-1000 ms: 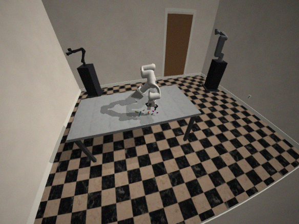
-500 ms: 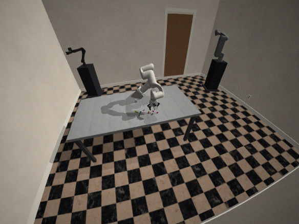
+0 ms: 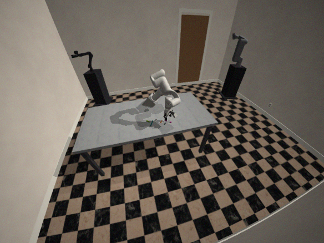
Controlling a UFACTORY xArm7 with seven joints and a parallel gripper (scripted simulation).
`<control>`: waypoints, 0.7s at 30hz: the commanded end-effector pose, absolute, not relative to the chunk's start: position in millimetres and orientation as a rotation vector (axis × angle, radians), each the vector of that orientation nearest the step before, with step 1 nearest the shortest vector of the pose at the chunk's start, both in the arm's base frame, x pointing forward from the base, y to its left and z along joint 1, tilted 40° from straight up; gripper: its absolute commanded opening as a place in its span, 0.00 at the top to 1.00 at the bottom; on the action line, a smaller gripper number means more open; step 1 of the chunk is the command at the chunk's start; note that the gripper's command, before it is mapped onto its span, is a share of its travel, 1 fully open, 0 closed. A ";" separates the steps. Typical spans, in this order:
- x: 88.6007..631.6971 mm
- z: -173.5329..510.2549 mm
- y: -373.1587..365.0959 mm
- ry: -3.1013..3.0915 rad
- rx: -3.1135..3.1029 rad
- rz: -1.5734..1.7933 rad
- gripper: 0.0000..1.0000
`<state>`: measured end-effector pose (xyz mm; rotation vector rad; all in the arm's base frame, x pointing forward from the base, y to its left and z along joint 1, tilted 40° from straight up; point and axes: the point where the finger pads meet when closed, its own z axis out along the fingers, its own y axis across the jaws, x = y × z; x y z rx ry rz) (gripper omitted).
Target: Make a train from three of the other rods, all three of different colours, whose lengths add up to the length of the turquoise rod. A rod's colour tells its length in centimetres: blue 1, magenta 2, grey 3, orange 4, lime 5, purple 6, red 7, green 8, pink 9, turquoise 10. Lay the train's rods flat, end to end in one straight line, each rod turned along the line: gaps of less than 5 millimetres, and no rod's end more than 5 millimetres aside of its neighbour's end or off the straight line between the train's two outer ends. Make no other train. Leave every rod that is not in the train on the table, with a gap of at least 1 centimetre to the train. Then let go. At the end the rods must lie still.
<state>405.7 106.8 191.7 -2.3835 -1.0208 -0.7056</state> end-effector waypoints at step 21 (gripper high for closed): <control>400.8 213.3 132.5 -2.095 -1.837 -0.975 0.00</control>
